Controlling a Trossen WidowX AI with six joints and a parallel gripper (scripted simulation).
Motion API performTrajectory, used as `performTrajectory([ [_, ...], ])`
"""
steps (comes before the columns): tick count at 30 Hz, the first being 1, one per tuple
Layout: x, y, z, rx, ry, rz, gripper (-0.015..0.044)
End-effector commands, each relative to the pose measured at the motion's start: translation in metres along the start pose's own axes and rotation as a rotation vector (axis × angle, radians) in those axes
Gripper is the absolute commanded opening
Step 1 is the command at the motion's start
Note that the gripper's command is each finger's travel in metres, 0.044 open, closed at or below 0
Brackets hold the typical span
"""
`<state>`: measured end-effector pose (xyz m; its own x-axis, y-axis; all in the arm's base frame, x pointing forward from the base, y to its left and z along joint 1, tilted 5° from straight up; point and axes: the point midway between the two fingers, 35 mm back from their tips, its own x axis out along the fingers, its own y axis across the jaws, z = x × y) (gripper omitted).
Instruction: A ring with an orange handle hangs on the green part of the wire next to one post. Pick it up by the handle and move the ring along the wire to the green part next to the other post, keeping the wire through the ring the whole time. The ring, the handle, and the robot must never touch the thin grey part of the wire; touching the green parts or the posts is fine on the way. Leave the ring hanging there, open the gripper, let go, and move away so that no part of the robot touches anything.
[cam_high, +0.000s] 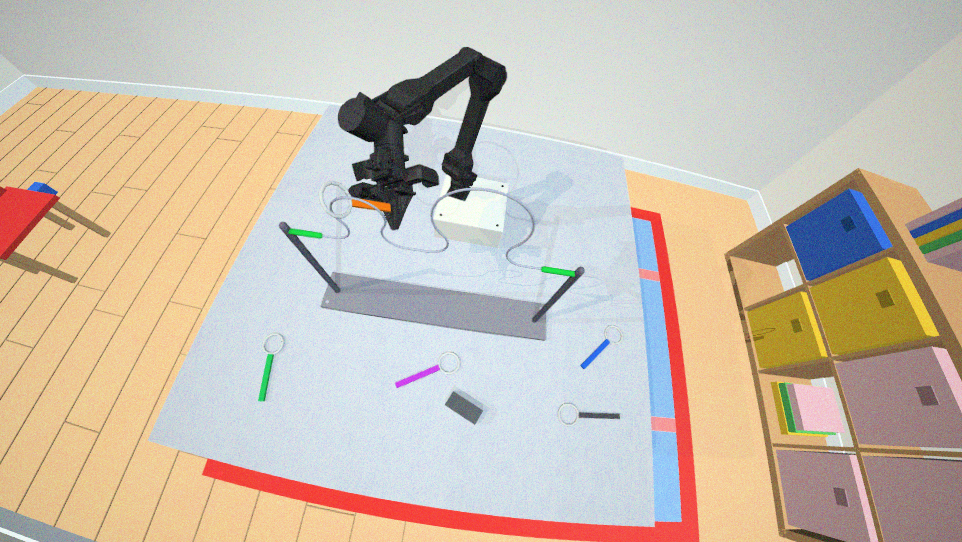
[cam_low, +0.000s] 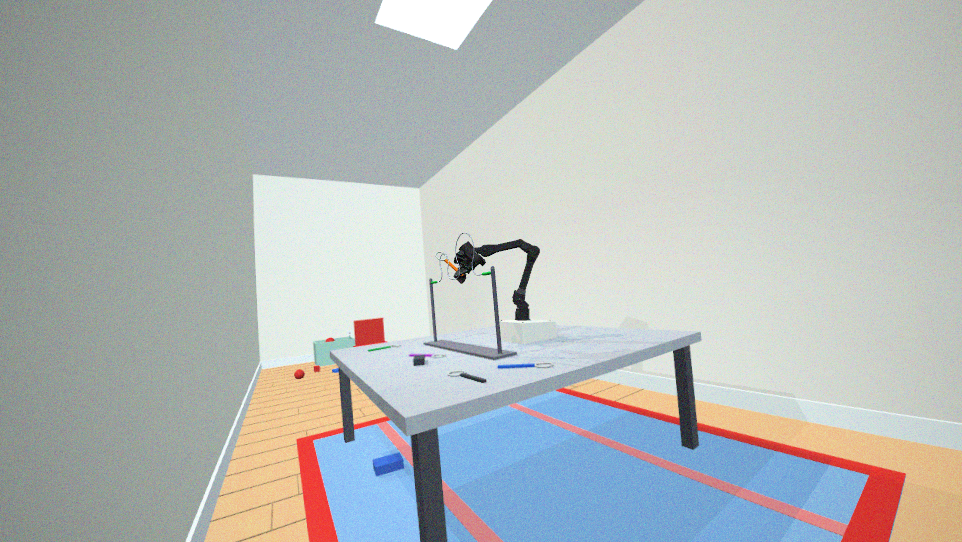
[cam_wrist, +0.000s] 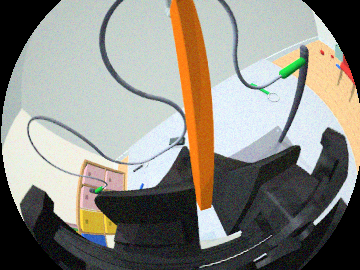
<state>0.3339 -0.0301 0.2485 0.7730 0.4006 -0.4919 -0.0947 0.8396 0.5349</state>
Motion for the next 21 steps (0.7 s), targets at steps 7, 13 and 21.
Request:
performTrajectory([
  [7, -0.001, -0.014, 0.002, -0.198, -0.013, -0.119, -0.0150],
  [13, -0.001, -0.022, 0.004, -0.310, -0.021, -0.188, -0.0150],
  [21, -0.003, -0.033, 0.008, -0.461, -0.032, -0.281, -0.0150],
])
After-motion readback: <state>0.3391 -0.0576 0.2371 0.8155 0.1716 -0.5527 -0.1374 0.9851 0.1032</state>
